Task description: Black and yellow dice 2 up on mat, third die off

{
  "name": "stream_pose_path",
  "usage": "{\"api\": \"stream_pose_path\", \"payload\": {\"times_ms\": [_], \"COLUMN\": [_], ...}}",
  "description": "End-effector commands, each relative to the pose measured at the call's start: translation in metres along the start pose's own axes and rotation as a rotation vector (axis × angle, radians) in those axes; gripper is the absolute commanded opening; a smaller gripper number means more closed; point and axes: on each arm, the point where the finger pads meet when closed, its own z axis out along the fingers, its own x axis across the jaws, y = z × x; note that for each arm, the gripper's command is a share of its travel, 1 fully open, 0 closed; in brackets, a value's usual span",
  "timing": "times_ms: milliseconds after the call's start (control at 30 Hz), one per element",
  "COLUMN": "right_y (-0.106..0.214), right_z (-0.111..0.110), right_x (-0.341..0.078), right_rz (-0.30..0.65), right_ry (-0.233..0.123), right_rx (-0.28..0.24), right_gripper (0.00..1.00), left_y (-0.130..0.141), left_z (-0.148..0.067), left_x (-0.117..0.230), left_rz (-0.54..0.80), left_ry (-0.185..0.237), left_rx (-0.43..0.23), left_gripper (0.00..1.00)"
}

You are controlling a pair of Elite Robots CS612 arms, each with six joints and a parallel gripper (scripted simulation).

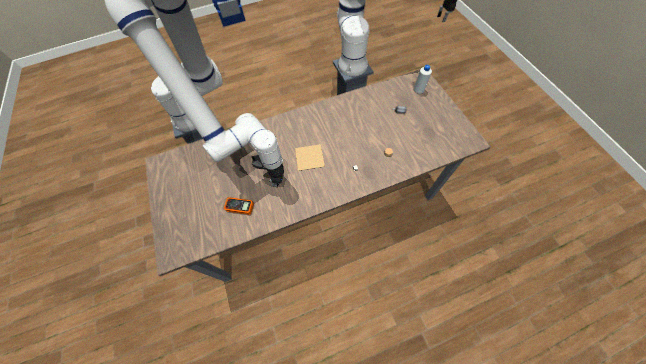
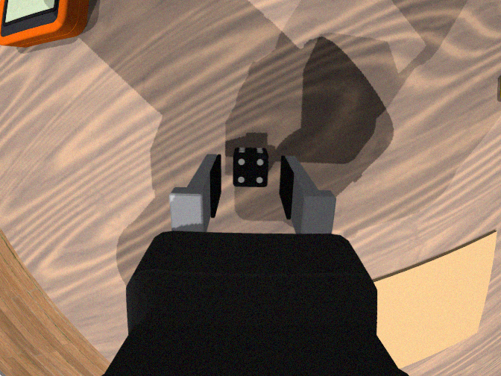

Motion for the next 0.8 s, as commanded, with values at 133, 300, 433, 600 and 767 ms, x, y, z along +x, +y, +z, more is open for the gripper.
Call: {"api": "stream_pose_path", "payload": {"times_ms": [133, 300, 433, 600, 767], "right_y": [0.001, 0.001, 0.001, 0.001, 0.001], "right_z": [0.0, 0.005, 0.011, 0.016, 0.022], "right_x": [0.0, 0.0, 0.0, 0.0, 0.0], "right_rz": [0.0, 0.0, 0.0, 0.0, 0.0], "right_ry": [-0.001, -0.001, -0.001, -0.001, -0.001], "right_rx": [-0.001, -0.001, -0.001, -0.001, -0.001], "right_gripper": [0.7, 0.7, 0.7, 0.7, 0.7], "left_y": [0.001, 0.001, 0.001, 0.001, 0.001], "left_z": [-0.001, -0.001, -0.001, -0.001, -0.001], "left_x": [0.0, 0.0, 0.0, 0.0, 0.0], "left_rz": [0.0, 0.0, 0.0, 0.0, 0.0], "left_ry": [0.0, 0.0, 0.0, 0.0, 0.0], "left_rx": [-0.002, -0.002, -0.002, -0.002, -0.002], "left_gripper": [1.0, 1.0, 1.0, 1.0, 1.0]}}
